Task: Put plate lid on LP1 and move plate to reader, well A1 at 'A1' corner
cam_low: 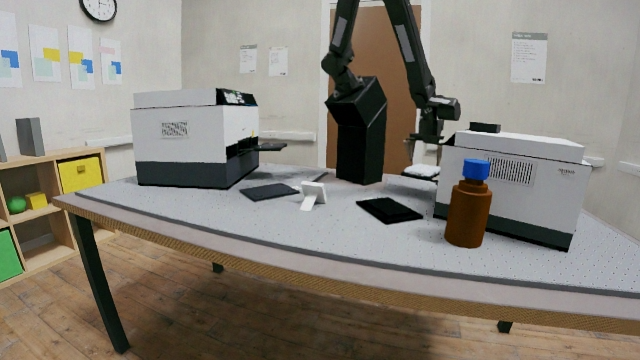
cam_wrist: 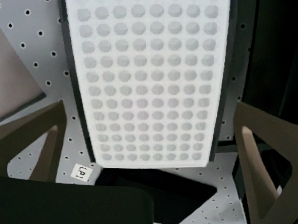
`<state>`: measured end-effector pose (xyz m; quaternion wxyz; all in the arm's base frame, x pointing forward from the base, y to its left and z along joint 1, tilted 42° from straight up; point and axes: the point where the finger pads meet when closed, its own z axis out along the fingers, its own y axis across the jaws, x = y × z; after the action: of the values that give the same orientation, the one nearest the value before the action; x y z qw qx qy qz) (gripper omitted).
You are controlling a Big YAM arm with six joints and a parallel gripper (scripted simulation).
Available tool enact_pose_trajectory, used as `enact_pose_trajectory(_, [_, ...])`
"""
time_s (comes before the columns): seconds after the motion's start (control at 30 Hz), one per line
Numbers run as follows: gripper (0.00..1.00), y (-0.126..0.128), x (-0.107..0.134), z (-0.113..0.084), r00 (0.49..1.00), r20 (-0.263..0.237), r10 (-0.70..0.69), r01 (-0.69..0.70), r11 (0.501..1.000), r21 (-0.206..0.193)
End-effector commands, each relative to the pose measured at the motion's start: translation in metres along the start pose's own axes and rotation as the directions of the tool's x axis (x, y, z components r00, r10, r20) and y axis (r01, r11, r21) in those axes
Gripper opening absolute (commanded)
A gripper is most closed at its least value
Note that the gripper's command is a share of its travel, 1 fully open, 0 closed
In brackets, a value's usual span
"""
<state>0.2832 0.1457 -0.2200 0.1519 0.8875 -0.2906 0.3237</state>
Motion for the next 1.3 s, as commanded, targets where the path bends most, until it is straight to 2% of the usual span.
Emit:
enact_pose_trajectory(0.0, [1.00, 0.002, 0.000, 0.005, 1.000, -0.002, -0.008, 0.008, 1.000, -0.003])
enact_pose_trajectory(0.13, [1.00, -0.001, 0.000, 0.007, 1.000, -0.003, -0.005, 0.005, 1.000, 0.001])
enact_pose_trajectory(0.27, [1.00, -0.008, 0.002, 0.001, 1.000, -0.004, 0.007, -0.007, 1.000, 0.015])
enact_pose_trajectory(0.53, [1.00, -0.001, -0.003, -0.006, 1.000, -0.005, -0.011, 0.011, 1.000, 0.013])
enact_pose_trajectory(0.93, [1.00, 0.003, -0.002, 0.006, 1.000, -0.002, -0.018, 0.018, 1.000, -0.014])
enact_pose_trajectory(1.27, [1.00, -0.003, 0.004, 0.003, 1.000, -0.003, -0.001, 0.001, 1.000, -0.003])
